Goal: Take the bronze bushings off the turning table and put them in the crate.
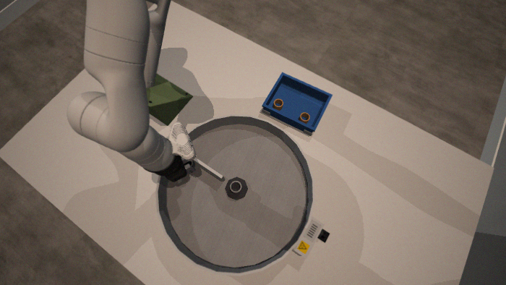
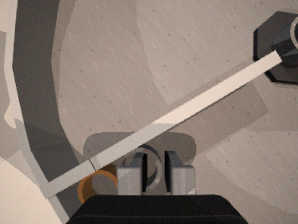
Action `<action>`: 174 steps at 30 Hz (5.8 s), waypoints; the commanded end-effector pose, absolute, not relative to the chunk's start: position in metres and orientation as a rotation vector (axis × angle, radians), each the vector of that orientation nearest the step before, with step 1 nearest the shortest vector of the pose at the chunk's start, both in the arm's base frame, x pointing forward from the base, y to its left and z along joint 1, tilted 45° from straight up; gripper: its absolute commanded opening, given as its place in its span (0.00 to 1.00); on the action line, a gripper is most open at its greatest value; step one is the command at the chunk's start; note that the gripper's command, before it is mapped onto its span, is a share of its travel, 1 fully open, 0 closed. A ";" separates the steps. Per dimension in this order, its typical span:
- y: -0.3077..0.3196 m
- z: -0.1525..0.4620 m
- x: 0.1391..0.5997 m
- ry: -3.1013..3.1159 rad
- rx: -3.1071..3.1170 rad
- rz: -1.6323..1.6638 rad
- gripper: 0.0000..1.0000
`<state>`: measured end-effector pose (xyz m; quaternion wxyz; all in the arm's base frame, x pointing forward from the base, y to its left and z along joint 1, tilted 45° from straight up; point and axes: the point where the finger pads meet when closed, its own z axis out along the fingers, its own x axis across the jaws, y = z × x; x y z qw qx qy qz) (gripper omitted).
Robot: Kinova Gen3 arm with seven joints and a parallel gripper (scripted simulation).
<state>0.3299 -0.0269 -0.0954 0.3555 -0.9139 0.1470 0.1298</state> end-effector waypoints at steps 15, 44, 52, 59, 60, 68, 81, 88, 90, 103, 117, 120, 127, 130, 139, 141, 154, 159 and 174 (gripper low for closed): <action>-0.027 -0.096 0.329 0.381 -2.360 0.337 0.00; -0.027 -0.096 0.330 0.381 -2.361 0.336 0.00; -0.027 -0.096 0.330 0.381 -2.361 0.336 0.00; -0.027 -0.096 0.330 0.381 -2.361 0.336 0.00; -0.027 -0.096 0.330 0.381 -2.361 0.336 0.00; -0.027 -0.096 0.330 0.381 -2.361 0.336 0.00; -0.027 -0.097 0.331 0.381 -2.361 0.337 0.00; -0.027 -0.097 0.333 0.381 -2.360 0.337 0.00; -0.027 -0.097 0.333 0.381 -2.360 0.337 0.00; -0.033 -0.092 0.334 0.381 -2.360 0.337 0.00; -0.038 -0.086 0.335 0.381 -2.360 0.337 0.00; -0.038 -0.086 0.335 0.381 -2.360 0.337 0.00; -0.038 -0.086 0.335 0.381 -2.360 0.337 0.00; -0.039 -0.085 0.335 0.381 -2.360 0.338 0.00; -0.043 -0.081 0.336 0.381 -2.360 0.338 0.00; -0.043 -0.081 0.336 0.381 -2.360 0.338 0.00; -0.048 -0.076 0.336 0.381 -2.360 0.338 0.00; -0.048 -0.076 0.336 0.381 -2.360 0.338 0.00; -0.053 -0.070 0.337 0.381 -2.360 0.338 0.00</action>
